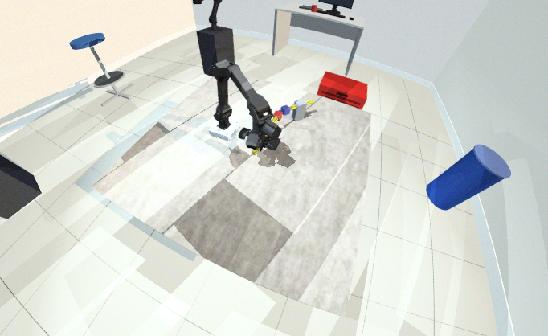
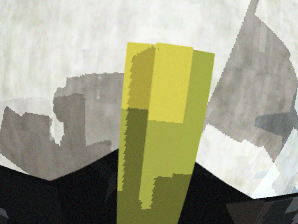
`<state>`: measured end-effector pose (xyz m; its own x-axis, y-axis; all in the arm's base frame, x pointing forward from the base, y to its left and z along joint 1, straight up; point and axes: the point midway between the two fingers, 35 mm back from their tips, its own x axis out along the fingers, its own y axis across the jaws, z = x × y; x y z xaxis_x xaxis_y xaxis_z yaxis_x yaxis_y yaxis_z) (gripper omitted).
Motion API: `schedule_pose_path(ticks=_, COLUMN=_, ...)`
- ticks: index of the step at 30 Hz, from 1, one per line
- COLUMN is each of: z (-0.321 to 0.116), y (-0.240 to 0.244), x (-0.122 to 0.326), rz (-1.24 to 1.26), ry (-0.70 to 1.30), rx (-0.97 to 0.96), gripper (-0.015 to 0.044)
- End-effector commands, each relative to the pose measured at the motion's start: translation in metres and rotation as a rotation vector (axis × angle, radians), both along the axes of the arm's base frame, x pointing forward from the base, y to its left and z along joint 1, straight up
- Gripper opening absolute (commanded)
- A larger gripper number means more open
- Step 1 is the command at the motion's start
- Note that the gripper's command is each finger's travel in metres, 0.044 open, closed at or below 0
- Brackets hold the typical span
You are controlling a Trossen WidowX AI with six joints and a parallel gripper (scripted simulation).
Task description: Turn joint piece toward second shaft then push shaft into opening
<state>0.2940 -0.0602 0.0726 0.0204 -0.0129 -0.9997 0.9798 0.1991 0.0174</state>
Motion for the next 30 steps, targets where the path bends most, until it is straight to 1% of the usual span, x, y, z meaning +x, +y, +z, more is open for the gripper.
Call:
schedule_pose_path(ticks=1, z=0.000, y=0.006, x=-0.001, rz=-0.002, ry=-0.005, rx=0.002, gripper=0.0000)
schedule_pose_path(ticks=14, z=0.000, y=0.024, x=-0.005, rz=-0.002, ry=-0.005, rx=0.004, gripper=0.0000)
schedule_pose_path(ticks=25, z=0.000, y=0.022, x=-0.004, rz=-0.001, ry=0.000, rx=0.001, gripper=0.0000)
schedule_pose_path(ticks=27, z=0.000, y=0.022, x=-0.004, rz=-0.001, ry=0.000, rx=0.001, gripper=0.0053)
schedule_pose_path(ticks=28, z=0.000, y=0.022, x=-0.004, rz=-0.001, ry=0.000, rx=0.001, gripper=0.0067)
schedule_pose_path(ticks=30, z=0.000, y=0.022, x=-0.004, rz=-0.001, ry=0.000, rx=0.001, gripper=0.0067)
